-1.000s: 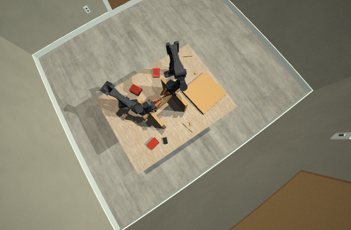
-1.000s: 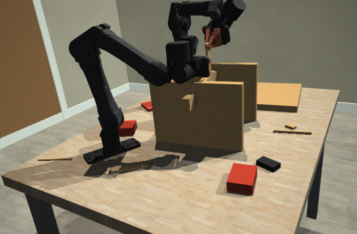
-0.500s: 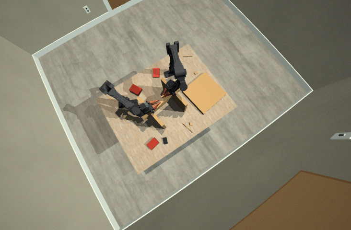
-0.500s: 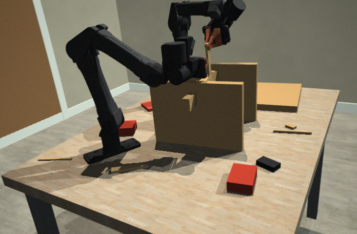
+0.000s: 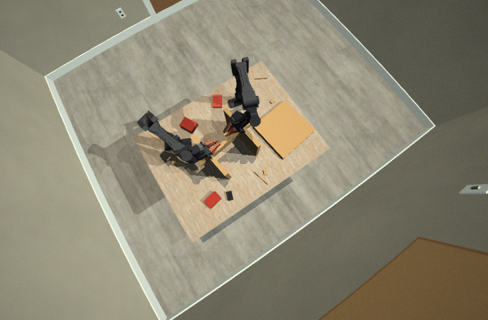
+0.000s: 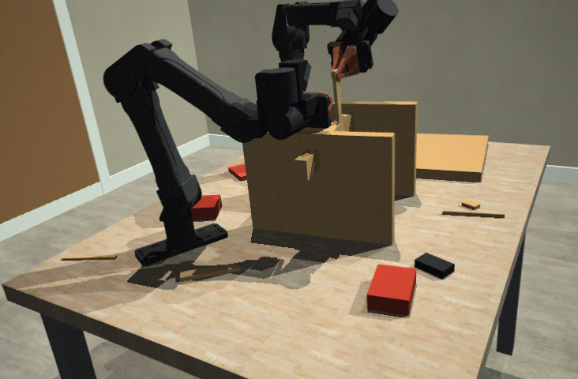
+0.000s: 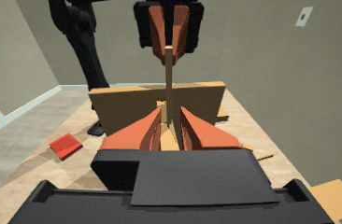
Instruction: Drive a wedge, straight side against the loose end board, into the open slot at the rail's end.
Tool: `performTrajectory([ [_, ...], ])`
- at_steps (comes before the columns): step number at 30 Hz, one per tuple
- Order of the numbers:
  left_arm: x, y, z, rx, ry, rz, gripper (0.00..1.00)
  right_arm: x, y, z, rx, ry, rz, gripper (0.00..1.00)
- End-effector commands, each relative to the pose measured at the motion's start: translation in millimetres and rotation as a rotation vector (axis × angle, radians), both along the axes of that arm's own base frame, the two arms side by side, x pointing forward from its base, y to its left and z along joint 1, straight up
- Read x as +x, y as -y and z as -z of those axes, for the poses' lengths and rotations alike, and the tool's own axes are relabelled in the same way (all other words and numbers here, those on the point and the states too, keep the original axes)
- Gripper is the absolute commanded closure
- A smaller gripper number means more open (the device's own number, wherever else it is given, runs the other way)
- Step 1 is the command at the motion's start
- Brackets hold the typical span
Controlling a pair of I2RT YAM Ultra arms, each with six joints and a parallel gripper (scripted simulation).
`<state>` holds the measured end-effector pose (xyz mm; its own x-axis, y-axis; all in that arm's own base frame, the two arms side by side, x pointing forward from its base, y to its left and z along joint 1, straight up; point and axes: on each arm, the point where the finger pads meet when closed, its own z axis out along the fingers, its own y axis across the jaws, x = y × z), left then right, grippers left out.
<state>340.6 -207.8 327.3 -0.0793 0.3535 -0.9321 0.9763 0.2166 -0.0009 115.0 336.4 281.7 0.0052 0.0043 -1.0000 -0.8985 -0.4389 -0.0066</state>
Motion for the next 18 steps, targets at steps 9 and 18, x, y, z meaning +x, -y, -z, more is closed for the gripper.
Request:
performTrajectory([
  [9, -1.1, 0.6, -18.5, -0.016, 0.056, 0.010, 0.98, 21.6, 3.3, -29.1, 0.042, 0.046, 0.110, 0.78],
  [18, -1.1, 0.6, -18.5, -0.016, 0.056, 0.010, 0.98, 69.2, 9.1, -37.6, 0.024, 0.028, 0.325, 0.78],
])
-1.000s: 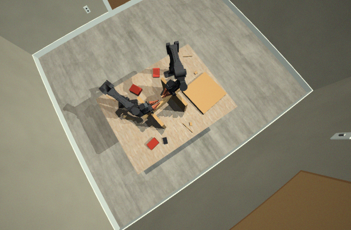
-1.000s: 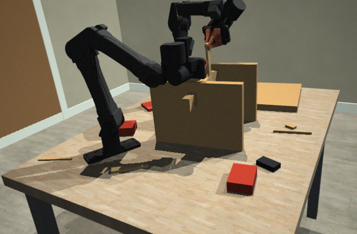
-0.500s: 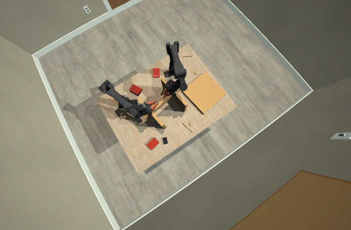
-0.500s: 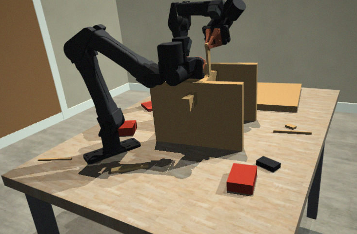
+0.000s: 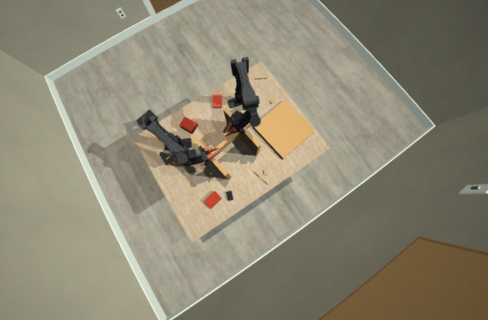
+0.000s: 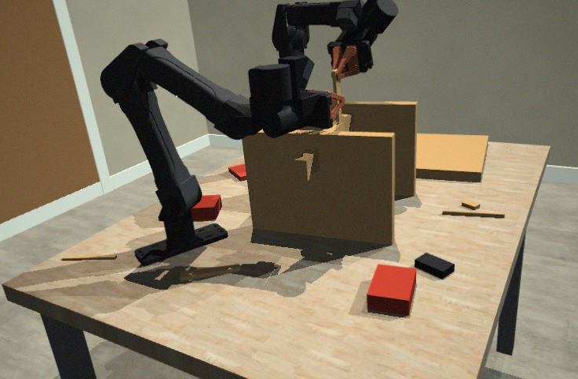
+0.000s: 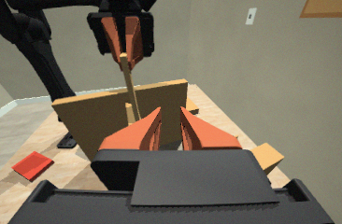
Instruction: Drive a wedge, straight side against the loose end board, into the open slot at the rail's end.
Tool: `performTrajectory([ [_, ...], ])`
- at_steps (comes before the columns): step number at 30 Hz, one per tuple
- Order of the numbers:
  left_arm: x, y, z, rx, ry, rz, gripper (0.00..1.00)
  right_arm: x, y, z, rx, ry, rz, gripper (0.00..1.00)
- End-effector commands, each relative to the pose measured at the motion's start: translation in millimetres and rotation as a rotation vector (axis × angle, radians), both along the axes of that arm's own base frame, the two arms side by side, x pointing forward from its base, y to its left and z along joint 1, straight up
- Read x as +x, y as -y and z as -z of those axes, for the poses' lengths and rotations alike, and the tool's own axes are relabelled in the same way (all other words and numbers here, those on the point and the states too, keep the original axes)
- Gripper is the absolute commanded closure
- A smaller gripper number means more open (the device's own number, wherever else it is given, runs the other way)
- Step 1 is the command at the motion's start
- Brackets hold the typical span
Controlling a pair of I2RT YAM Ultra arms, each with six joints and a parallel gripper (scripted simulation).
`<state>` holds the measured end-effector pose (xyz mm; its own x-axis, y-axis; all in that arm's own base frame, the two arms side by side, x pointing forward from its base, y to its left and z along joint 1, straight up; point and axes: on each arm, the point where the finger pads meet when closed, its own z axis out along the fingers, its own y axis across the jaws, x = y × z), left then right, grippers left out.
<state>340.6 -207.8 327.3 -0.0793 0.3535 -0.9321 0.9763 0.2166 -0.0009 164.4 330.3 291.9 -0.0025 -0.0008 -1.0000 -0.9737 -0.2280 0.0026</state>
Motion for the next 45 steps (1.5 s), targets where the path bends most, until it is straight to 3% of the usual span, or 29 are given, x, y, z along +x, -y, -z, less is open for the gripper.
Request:
performTrajectory([
  [1, -1.1, 0.6, -18.5, -0.016, 0.056, 0.010, 0.98, 26.2, 4.5, -30.4, 0.025, 0.041, 0.130, 0.78],
  [21, -1.1, 0.6, -18.5, -0.016, 0.056, 0.010, 0.98, 129.8, 64.3, -67.2, 0.027, 0.046, 0.647, 0.78],
  [24, -1.1, 0.6, -18.5, -0.016, 0.056, 0.010, 0.98, 135.6, 66.2, -64.9, 0.019, 0.038, 0.669, 0.78],
  [38, -1.1, 0.6, -18.5, -0.016, 0.056, 0.010, 0.98, 188.4, 145.4, -95.1, 0.033, 0.045, 1.059, 0.78],
  [45, -1.1, 0.6, -18.5, -0.016, 0.056, 0.010, 0.98, 200.5, 175.5, -103.3, 0.036, 0.039, 1.189, 0.78],
])
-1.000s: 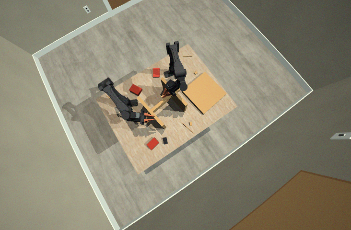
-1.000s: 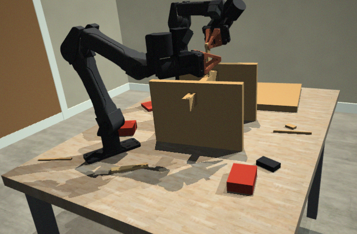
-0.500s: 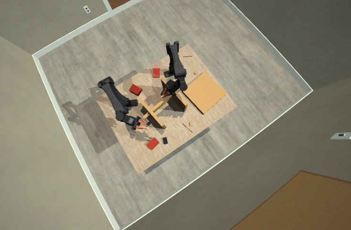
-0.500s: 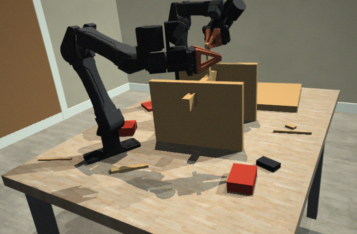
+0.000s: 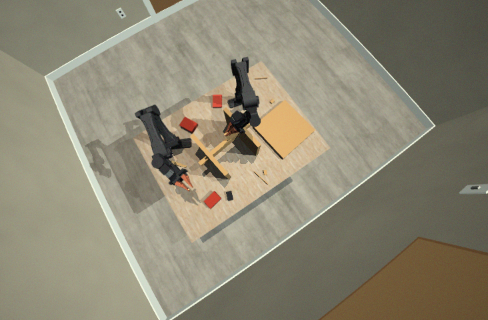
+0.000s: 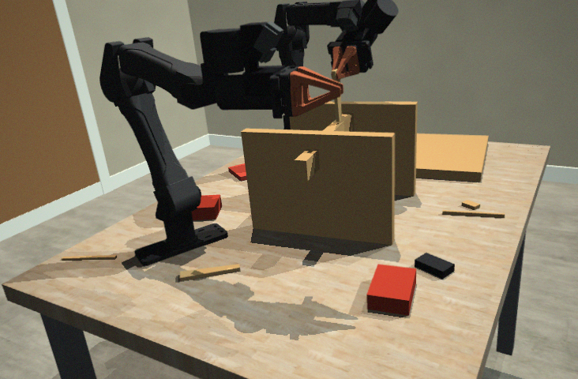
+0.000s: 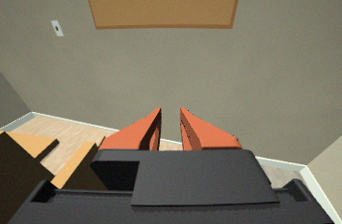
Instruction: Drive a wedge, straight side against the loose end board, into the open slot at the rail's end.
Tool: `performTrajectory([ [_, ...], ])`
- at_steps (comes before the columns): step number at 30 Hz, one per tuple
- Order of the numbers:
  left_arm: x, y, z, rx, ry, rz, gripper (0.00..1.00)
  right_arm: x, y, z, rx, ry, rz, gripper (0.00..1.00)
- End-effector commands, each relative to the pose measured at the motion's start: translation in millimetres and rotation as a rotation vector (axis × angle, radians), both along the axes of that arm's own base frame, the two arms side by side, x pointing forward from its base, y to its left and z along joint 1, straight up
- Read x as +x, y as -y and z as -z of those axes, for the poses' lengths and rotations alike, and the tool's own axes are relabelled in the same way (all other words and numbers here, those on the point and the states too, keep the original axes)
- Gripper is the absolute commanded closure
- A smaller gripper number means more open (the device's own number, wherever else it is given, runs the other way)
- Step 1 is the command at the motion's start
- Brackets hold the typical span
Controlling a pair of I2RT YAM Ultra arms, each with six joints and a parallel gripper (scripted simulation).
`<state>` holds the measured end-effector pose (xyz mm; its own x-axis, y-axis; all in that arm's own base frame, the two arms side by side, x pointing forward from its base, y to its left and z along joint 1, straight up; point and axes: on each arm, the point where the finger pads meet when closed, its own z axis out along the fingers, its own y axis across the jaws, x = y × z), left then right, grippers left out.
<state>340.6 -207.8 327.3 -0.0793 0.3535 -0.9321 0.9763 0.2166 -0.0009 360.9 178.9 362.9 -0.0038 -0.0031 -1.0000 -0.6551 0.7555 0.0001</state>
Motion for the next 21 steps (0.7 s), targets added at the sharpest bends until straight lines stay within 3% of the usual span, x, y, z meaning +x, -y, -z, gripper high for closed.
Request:
performTrajectory([
  [1, -1.1, 0.6, -18.5, -0.016, 0.056, 0.010, 0.98, 6.0, 31.4, -35.1, 0.020, 0.051, 0.132, 0.78],
  [13, -1.1, 0.6, -18.5, -0.016, 0.056, 0.010, 0.98, 21.9, 97.0, -47.1, 0.016, 0.040, 0.400, 0.78],
  [21, -1.1, 0.6, -18.5, -0.016, 0.056, 0.010, 0.98, 17.0, 151.1, -63.7, 0.022, 0.053, 0.611, 0.78],
])
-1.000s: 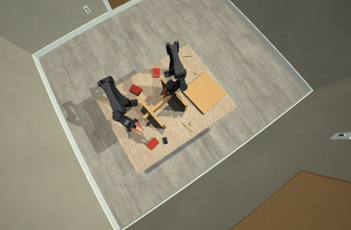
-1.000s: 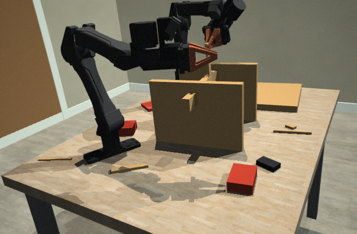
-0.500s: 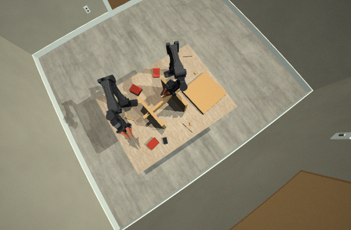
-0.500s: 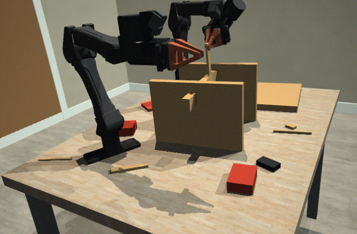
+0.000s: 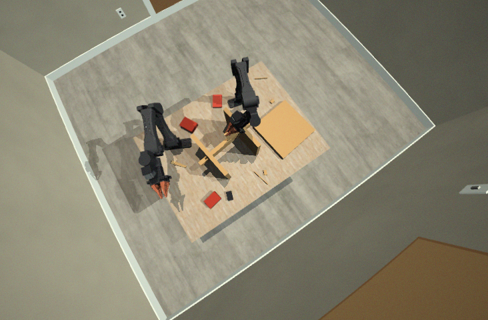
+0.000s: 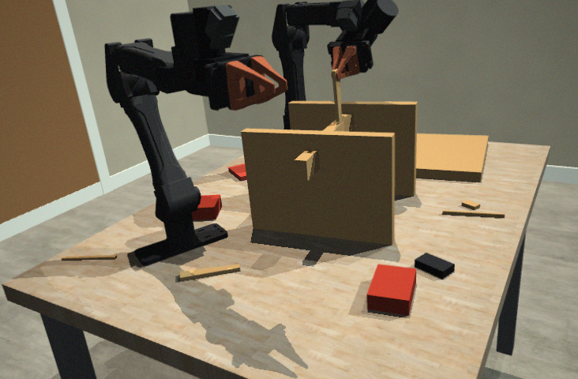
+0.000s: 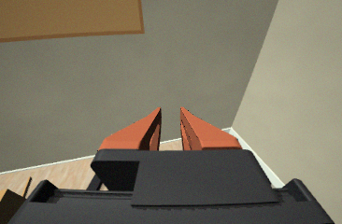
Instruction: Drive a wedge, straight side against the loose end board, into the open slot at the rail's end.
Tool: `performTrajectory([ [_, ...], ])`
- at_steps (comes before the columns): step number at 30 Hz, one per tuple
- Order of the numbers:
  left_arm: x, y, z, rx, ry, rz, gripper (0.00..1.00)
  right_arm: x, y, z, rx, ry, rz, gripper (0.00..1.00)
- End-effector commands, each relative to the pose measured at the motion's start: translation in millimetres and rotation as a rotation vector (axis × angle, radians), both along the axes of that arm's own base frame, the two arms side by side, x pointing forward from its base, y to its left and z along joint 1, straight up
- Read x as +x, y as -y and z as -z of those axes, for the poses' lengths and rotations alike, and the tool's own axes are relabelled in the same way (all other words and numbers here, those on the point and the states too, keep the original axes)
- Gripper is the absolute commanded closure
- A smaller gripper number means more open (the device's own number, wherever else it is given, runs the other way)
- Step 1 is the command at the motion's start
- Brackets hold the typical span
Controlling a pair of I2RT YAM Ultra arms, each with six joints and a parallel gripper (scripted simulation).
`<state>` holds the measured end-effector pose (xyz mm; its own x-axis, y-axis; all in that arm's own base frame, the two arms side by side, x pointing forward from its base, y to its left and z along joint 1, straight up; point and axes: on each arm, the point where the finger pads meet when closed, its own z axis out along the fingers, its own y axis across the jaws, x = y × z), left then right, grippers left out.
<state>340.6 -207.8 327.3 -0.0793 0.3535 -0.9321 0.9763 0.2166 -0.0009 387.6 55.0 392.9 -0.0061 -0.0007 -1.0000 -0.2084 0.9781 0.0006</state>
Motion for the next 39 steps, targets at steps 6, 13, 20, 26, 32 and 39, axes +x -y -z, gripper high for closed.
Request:
performTrajectory([
  [6, -1.1, 0.6, -18.5, -0.016, 0.056, 0.010, 0.98, -15.2, 62.5, -38.7, 0.007, 0.048, 0.246, 0.78],
  [13, -1.1, 0.6, -18.5, -0.016, 0.056, 0.010, 0.98, -18.9, 56.5, -58.3, 0.013, 0.115, 0.209, 0.78],
  [20, -1.9, 4.1, -15.7, -0.002, 0.014, 0.003, 0.98, -12.4, 54.1, -53.0, 0.014, 0.100, 0.202, 0.78],
  [26, -3.7, 7.5, -27.4, -0.012, 0.010, 0.011, 0.98, -12.3, 54.1, -53.0, 0.014, 0.100, 0.202, 0.78],
  [32, 1.7, 16.4, -45.3, 0.002, -0.020, 0.002, 0.98, -12.4, 54.3, -53.0, 0.014, 0.100, 0.203, 0.78],
  [39, 9.1, 36.7, -24.6, 0.073, -0.217, -0.019, 0.98, -12.3, 54.3, -53.0, 0.014, 0.100, 0.203, 0.78],
])
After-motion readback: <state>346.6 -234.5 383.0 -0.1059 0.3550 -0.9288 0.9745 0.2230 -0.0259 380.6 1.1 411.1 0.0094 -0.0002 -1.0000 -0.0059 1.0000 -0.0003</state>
